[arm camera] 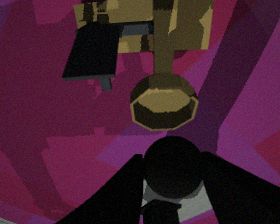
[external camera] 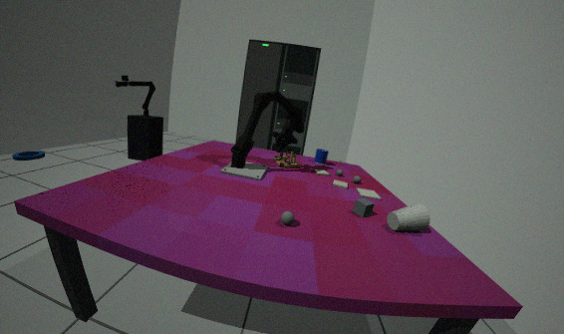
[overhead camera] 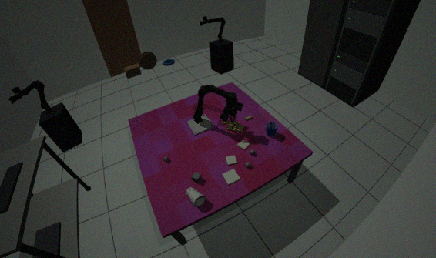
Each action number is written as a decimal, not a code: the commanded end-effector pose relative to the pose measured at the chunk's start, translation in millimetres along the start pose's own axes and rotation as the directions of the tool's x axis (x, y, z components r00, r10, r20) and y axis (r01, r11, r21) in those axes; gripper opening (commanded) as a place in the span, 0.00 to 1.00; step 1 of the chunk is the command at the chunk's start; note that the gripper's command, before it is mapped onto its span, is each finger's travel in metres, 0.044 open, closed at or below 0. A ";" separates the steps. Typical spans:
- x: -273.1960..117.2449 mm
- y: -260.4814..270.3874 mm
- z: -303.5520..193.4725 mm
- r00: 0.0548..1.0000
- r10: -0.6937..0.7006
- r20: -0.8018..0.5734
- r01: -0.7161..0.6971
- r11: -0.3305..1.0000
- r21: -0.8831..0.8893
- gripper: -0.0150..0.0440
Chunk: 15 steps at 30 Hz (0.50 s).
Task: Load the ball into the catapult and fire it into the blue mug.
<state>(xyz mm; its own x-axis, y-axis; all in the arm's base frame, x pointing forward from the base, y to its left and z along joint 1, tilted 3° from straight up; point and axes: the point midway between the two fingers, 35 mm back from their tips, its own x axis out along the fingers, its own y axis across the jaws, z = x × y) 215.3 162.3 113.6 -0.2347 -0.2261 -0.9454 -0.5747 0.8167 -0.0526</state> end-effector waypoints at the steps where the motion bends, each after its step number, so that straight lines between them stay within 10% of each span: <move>1: 8.4 1.1 3.8 1.000 0.003 -0.010 -0.003 1.000 -0.008 0.25; 15: 24.0 0.8 10.1 1.000 0.003 -0.010 -0.003 1.000 -0.008 0.25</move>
<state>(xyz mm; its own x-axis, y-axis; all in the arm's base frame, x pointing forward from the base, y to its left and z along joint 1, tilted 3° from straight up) 217.4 163.0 94.3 -0.2343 -0.2245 -0.9459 -0.5766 0.8154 -0.0508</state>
